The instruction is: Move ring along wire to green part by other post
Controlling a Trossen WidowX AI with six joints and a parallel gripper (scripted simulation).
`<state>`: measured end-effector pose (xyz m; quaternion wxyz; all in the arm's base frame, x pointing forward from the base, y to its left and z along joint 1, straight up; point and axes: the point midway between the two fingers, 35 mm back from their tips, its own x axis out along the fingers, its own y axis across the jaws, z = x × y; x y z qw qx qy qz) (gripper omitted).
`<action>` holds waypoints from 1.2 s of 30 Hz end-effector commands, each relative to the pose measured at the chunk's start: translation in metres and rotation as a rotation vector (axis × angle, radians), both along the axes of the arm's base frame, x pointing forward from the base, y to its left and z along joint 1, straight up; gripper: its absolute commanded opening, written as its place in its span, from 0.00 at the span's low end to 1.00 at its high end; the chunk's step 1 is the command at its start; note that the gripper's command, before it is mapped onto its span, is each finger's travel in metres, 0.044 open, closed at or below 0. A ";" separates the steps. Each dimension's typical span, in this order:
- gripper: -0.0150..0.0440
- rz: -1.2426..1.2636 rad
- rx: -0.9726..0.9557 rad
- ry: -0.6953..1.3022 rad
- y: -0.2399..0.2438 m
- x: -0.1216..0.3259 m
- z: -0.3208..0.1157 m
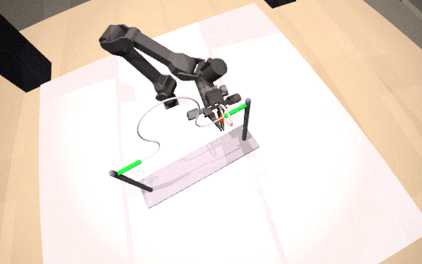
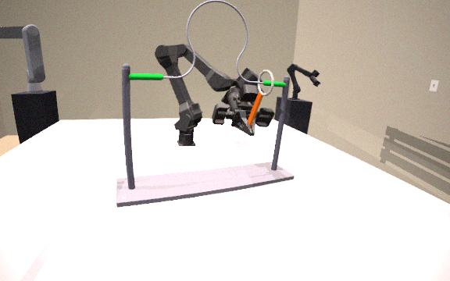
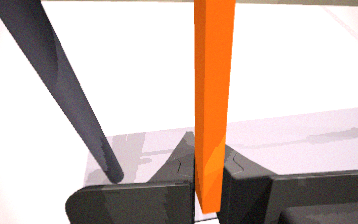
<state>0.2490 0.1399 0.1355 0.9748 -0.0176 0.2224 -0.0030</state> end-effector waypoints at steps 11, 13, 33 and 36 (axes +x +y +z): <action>0.00 -0.003 -0.001 0.000 0.013 -0.001 -0.001; 0.00 -0.003 -0.001 0.000 0.013 -0.001 -0.003; 0.00 -0.003 -0.002 0.000 0.014 -0.001 -0.022; 0.00 -0.003 -0.002 0.000 0.014 -0.001 -0.022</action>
